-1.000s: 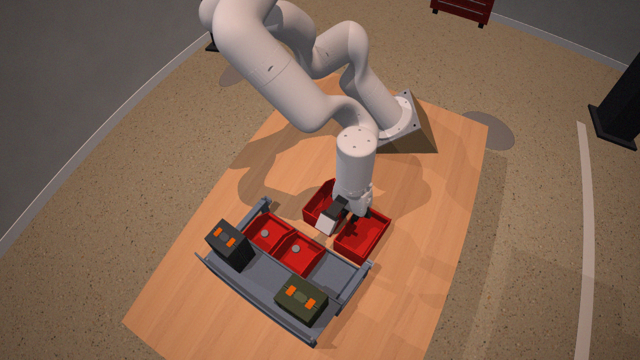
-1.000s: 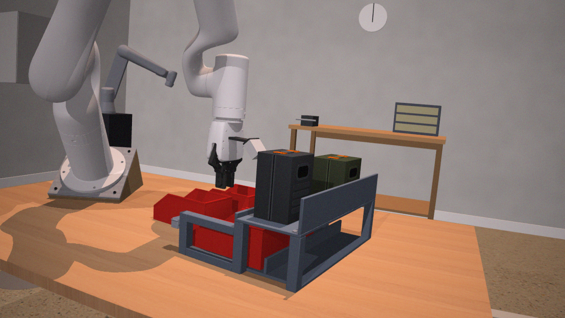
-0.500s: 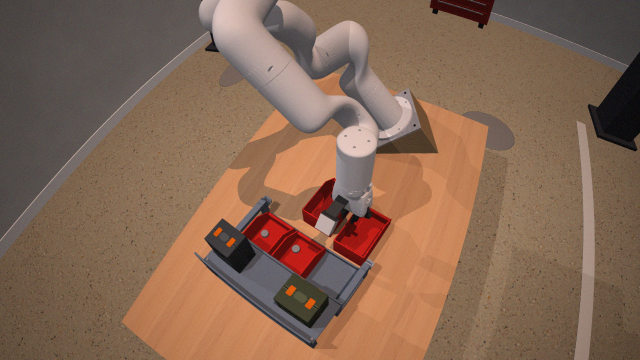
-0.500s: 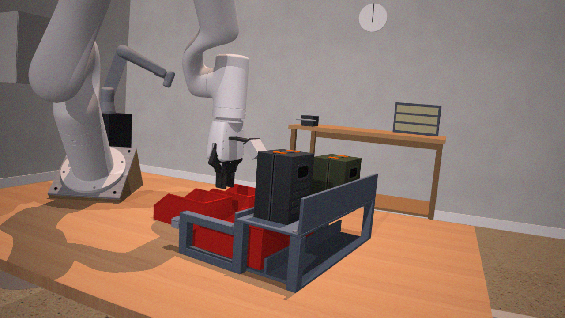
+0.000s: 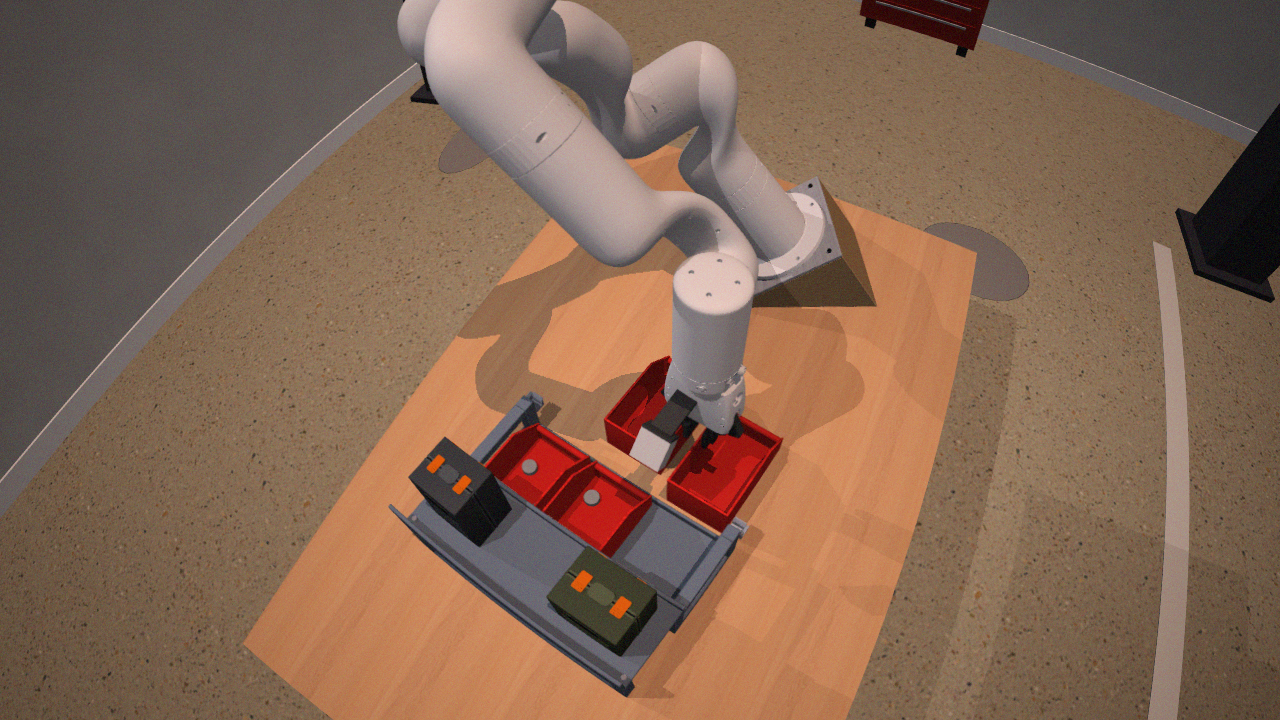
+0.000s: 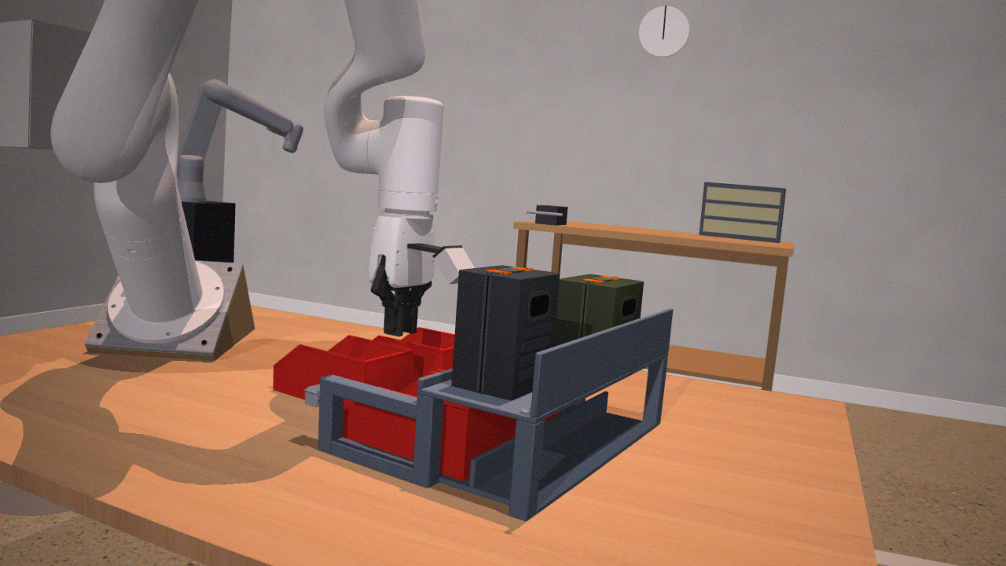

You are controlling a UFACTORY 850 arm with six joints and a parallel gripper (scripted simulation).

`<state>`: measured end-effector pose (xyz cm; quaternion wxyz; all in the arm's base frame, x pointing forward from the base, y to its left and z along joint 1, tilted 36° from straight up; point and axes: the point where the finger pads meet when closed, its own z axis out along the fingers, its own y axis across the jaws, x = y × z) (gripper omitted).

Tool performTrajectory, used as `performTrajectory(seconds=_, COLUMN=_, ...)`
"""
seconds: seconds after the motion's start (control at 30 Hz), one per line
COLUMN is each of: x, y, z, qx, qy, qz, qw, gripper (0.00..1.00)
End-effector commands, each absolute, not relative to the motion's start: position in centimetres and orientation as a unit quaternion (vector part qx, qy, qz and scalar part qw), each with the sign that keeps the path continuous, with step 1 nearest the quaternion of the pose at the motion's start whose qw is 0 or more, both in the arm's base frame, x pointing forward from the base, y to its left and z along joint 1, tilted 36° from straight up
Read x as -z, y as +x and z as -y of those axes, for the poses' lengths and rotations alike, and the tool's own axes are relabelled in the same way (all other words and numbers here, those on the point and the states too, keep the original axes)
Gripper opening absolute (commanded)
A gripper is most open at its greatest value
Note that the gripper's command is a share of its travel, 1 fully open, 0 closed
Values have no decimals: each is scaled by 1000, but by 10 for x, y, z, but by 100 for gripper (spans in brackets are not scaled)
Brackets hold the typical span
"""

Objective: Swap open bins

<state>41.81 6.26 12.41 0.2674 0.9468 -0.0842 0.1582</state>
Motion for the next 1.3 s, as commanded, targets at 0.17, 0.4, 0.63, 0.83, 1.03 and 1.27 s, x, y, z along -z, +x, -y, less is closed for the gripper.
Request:
performTrajectory(seconds=0.17, x=-121, y=419, z=-61, qx=-159, qy=947, qz=84, qw=267, gripper=26)
performTrajectory(seconds=0.4, x=-115, y=422, z=-57, qx=-159, qy=947, qz=84, qw=267, gripper=26)
performTrajectory(seconds=0.63, x=-109, y=423, z=-53, qx=-159, qy=947, qz=84, qw=267, gripper=26)
performTrajectory(seconds=0.83, x=-102, y=426, z=-48, qx=-159, qy=947, qz=84, qw=267, gripper=26)
performTrajectory(seconds=1.03, x=-97, y=427, z=-45, qx=-159, qy=947, qz=84, qw=267, gripper=26)
performTrajectory(seconds=1.27, x=-92, y=429, z=-41, qx=-159, qy=947, qz=84, qw=267, gripper=26)
